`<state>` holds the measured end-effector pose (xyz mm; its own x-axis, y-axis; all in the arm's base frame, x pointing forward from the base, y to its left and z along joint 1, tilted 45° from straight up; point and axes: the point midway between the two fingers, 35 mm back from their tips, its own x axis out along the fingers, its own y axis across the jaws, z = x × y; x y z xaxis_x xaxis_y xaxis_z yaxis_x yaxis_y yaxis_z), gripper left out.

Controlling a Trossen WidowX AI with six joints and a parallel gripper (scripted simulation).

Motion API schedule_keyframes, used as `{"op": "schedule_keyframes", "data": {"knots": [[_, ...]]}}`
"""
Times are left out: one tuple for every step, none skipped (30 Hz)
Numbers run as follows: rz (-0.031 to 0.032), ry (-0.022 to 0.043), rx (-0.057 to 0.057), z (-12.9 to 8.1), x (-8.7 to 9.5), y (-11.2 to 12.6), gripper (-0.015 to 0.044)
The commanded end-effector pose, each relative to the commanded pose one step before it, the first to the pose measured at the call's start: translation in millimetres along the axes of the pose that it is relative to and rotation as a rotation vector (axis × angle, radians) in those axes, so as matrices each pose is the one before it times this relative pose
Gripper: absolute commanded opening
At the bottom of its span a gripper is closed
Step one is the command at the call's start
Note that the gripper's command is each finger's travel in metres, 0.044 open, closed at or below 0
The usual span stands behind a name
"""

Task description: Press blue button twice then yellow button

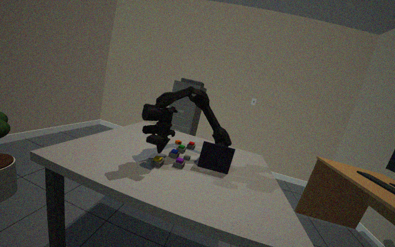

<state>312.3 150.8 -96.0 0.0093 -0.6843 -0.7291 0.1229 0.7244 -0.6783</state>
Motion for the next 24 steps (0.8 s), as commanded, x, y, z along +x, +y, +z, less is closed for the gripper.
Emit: {"op": "schedule_keyframes", "data": {"knots": [[-0.00211, -0.00978, -0.0072, -0.61, 5.28, 0.19, 0.002], [-0.00004, -0.00004, 0.0, 0.05, 1.65, 0.02, 0.002], [-0.00005, -0.00004, 0.0, 0.04, 1.65, 0.01, 0.002], [-0.00005, -0.00003, 0.0, 0.03, 1.65, 0.0, 0.002], [-0.00006, -0.00003, 0.0, 0.03, 1.65, 0.0, 0.002], [-0.00006, -0.00003, 0.0, 0.02, 1.65, -0.01, 0.002], [-0.00007, -0.00003, 0.0, 0.01, 1.64, -0.01, 0.002], [-0.00007, -0.00003, 0.0, 0.01, 1.64, -0.02, 0.002], [-0.00008, -0.00003, 0.0, 0.0, 1.64, -0.02, 0.002], [-0.00008, -0.00003, 0.0, -0.01, 1.64, -0.03, 0.002], [-0.00009, -0.00003, 0.0, -0.01, 1.64, -0.04, 0.002], [-0.00009, -0.00003, 0.0, -0.02, 1.64, -0.04, 0.002], [-0.0001, -0.00003, 0.0, -0.03, 1.63, -0.05, 0.002], [-0.0001, -0.00003, 0.0, -0.04, 1.63, -0.05, 0.002], [-0.00011, -0.00003, 0.0, -0.04, 1.63, -0.06, 0.002], [-0.00011, -0.00003, 0.0, -0.05, 1.63, -0.06, 0.002], [-0.0001, -0.00002, 0.0, -0.05, 1.33, -0.06, 0.002], [-0.00006, -0.00001, 0.0, -0.03, 0.8, -0.04, 0.002], [-0.00002, 0.0, 0.0, -0.01, 0.27, -0.01, 0.002], [0.0, 0.0, 0.0, 0.0, 0.0, 0.0, 0.002], [0.0, 0.0, 0.0, 0.0, 0.0, 0.0, 0.002], [0.0, 0.0, 0.0, 0.0, 0.0, 0.0, 0.002], [0.0, 0.0, 0.0, 0.0, 0.0, 0.0, 0.002], [0.0, 0.0, 0.0, 0.0, 0.0, 0.0, 0.002]]}}
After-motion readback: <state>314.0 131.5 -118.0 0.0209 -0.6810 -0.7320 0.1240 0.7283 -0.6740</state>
